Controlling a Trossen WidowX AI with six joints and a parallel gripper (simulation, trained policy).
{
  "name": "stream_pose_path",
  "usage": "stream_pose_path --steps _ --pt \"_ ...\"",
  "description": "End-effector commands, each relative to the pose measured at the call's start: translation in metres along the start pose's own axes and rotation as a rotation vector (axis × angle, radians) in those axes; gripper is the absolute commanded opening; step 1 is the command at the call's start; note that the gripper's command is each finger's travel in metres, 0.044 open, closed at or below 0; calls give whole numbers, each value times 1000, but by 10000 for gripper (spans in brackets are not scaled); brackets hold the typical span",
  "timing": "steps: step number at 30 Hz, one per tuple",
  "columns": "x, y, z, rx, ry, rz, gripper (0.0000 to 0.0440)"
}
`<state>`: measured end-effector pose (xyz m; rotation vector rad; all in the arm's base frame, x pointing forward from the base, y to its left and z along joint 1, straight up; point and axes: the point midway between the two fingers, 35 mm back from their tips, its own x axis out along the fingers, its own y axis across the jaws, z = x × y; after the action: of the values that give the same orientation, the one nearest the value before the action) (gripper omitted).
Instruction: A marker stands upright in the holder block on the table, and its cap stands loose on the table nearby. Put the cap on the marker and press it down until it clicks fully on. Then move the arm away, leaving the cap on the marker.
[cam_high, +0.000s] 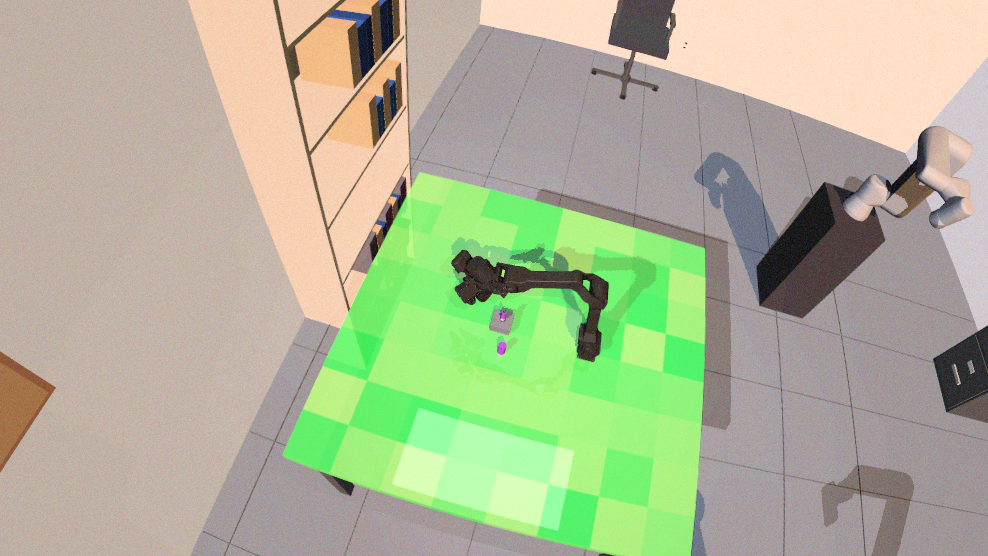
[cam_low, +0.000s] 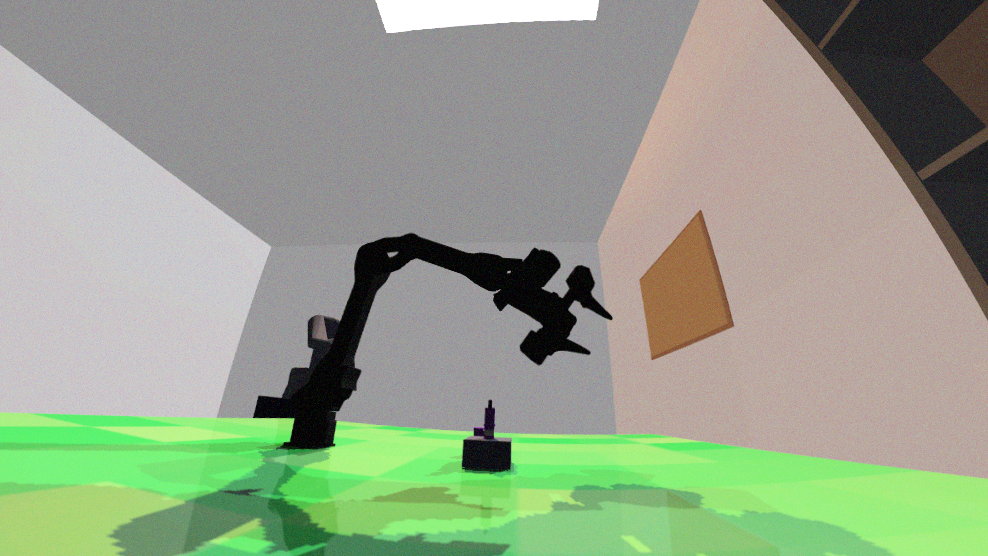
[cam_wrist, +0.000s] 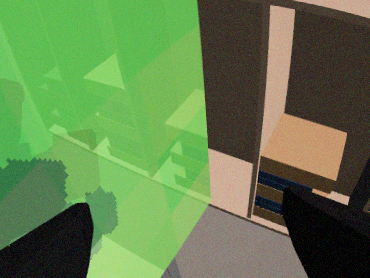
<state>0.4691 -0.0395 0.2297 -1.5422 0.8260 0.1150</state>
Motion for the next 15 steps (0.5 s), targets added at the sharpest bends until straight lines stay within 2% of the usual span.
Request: stream_pose_path --steps 1,15 --pt "-4 6 9 3 -34 46 324" --pt "-18 33 28 1 -106 202 327"
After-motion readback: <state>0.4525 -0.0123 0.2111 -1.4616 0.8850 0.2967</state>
